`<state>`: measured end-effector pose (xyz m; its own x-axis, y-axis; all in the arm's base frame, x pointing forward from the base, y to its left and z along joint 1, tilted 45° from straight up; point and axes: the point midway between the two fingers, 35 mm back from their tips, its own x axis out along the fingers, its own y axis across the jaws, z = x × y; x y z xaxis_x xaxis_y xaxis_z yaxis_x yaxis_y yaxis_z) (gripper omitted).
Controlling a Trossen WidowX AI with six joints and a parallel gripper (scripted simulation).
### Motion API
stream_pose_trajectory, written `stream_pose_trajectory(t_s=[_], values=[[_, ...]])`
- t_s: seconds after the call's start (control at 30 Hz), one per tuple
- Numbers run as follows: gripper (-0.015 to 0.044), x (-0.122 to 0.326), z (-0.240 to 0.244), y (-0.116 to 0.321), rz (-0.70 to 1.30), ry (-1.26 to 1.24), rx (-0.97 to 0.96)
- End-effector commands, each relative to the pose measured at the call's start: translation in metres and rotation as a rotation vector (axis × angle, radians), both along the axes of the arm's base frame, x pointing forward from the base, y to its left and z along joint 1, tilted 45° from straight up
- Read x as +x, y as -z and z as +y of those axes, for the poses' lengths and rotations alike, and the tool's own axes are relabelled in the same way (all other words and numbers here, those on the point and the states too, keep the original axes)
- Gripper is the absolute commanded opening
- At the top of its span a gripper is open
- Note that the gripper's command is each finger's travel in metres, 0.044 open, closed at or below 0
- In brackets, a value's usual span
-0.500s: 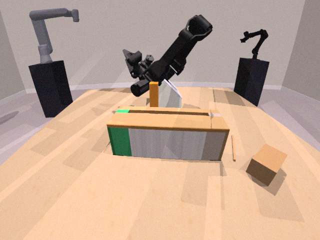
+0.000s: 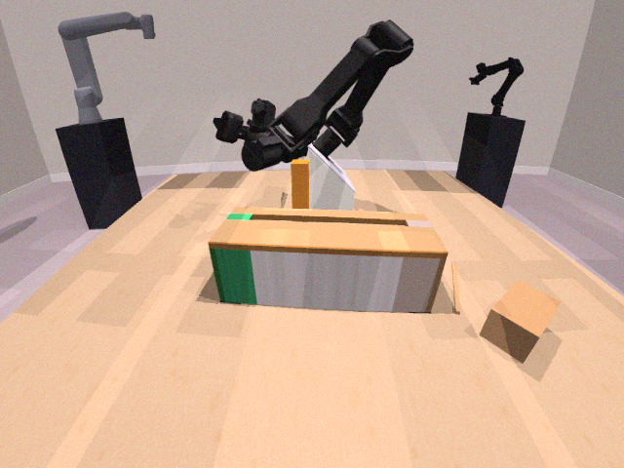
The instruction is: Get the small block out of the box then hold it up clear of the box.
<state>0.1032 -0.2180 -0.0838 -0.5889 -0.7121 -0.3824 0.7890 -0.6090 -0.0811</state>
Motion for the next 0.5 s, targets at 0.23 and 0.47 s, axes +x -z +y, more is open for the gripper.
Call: stream_pose_trajectory(t_s=[0.23, 0.47], values=[[0.04, 0.1, -0.004, 0.005, 0.063, -0.385, 0.571], [0.04, 0.183, 0.037, -0.012, 0.258, -1.009, 0.975]])
